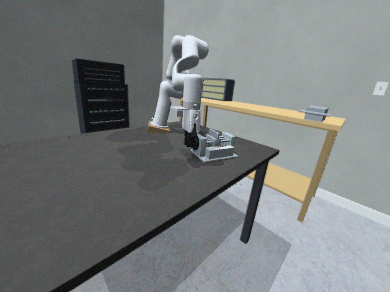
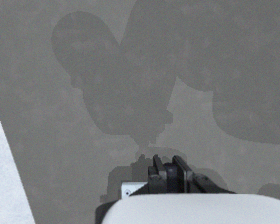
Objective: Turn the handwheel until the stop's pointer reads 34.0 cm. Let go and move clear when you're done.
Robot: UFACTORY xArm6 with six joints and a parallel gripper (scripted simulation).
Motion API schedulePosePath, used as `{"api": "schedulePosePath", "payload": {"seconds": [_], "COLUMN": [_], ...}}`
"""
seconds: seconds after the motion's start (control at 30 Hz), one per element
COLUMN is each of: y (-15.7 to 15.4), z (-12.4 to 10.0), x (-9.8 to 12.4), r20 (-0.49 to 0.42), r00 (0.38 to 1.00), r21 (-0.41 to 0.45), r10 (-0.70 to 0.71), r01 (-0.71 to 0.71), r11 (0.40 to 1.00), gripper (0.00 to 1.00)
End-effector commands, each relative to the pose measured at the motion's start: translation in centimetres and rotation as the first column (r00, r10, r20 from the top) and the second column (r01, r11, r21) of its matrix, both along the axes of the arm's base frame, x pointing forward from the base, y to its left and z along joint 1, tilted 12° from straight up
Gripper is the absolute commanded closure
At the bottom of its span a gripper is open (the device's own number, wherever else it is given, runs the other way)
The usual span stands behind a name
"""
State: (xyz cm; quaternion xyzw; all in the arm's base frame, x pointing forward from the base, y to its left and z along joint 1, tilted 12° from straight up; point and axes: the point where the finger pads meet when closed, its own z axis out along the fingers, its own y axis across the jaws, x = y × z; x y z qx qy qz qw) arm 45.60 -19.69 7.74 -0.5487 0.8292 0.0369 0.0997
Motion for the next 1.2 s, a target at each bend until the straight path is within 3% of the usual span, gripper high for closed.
{"api": "schedulePosePath", "payload": {"seconds": [0.0,0.7,1.17], "y": [0.0,0.8,1.7], "z": [-0.6,-3.1,-3.9], "x": [0.3,-0.2,-1.9], "r20": [0.001,0.001,0.001], "r00": [1.0,1.0,1.0], "r21": [0.0,0.0,0.0], "r10": [0.0,0.0,0.0], "r01": [0.0,0.0,0.0], "r11": [1.0,1.0,1.0], "gripper": [0.94,0.94,0.94]}}
